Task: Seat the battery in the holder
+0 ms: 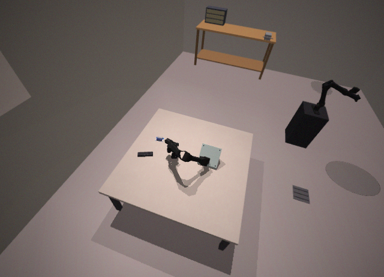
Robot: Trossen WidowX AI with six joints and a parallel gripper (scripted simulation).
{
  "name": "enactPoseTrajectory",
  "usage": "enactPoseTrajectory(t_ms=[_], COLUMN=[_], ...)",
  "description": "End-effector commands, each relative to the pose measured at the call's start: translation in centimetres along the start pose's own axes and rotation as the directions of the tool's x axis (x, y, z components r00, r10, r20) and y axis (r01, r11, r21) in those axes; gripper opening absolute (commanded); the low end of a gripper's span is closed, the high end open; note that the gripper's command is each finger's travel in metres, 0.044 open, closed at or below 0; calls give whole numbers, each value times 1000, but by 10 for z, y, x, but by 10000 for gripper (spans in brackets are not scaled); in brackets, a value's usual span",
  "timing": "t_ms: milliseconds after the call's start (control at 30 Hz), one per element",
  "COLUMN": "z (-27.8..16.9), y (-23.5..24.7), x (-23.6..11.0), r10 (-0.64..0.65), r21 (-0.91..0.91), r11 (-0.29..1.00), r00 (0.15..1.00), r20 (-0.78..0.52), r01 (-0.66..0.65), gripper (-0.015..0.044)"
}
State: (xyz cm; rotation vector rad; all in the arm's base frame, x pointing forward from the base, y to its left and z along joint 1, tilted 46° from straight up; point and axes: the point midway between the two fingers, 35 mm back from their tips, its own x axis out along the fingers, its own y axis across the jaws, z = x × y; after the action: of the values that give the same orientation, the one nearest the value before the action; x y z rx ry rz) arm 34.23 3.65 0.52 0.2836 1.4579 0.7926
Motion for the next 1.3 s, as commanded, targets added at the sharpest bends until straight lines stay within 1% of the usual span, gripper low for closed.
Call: enactPoseTrajectory(t_ms=[0, 467, 1267], z=[2, -1, -13], y=[2, 3, 4], x=[1, 2, 4], r10=[6, -1, -6], r21=[-3, -2, -3], r11=[1000, 1000, 1000], r00=[1000, 997, 994], r20=[23, 82, 105], r01=[-6, 1, 6], gripper=[75, 75, 75])
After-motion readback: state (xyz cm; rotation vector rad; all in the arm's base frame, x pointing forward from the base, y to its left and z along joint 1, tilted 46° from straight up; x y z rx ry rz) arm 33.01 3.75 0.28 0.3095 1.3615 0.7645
